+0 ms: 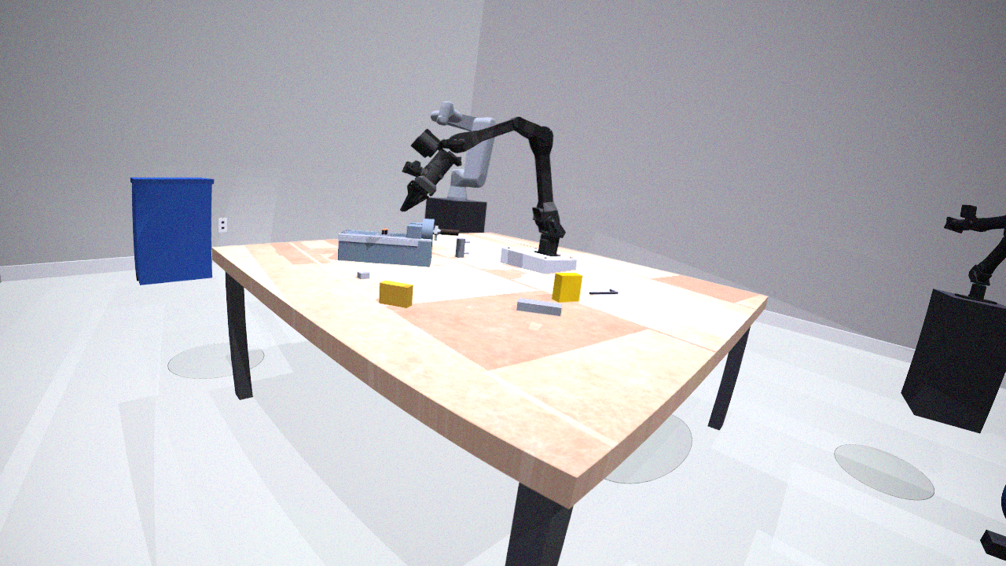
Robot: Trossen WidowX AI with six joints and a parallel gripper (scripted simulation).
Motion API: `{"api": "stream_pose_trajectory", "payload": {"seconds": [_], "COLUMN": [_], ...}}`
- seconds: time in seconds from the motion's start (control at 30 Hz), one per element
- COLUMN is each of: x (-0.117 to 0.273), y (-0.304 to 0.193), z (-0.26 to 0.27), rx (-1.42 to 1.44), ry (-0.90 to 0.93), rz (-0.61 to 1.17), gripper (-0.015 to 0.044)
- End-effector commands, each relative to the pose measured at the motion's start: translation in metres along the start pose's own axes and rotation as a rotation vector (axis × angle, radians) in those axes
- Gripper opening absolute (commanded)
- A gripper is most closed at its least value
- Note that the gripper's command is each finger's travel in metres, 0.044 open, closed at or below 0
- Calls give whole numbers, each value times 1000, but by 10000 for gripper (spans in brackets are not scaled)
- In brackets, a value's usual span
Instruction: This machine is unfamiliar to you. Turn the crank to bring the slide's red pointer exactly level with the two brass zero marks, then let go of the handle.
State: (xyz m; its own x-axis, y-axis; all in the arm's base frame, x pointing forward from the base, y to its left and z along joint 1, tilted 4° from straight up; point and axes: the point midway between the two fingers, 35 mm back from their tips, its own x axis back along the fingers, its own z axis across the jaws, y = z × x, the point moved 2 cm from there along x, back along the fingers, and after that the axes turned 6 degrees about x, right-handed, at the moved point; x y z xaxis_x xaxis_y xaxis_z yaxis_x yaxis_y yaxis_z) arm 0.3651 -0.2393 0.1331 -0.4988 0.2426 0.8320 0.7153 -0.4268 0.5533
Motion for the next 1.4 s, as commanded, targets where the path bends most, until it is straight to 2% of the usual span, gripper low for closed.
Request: {"api": "stream_pose_trajectory", "payload": {"seconds": [0.0, 0.1, 0.13, 0.7, 1.3, 1.37], "x": [0, 0, 0, 0, 0, 0], "y": [0, 0, 0, 0, 0, 0], "z": [0, 0, 0, 0, 0, 0], "rx": [0, 0, 0, 0, 0, 0], "ry": [-1, -1, -1, -1, 0, 0], "rz": [0, 0, 0, 0, 0, 0], "gripper": [368, 440, 440, 0, 0, 52]}}
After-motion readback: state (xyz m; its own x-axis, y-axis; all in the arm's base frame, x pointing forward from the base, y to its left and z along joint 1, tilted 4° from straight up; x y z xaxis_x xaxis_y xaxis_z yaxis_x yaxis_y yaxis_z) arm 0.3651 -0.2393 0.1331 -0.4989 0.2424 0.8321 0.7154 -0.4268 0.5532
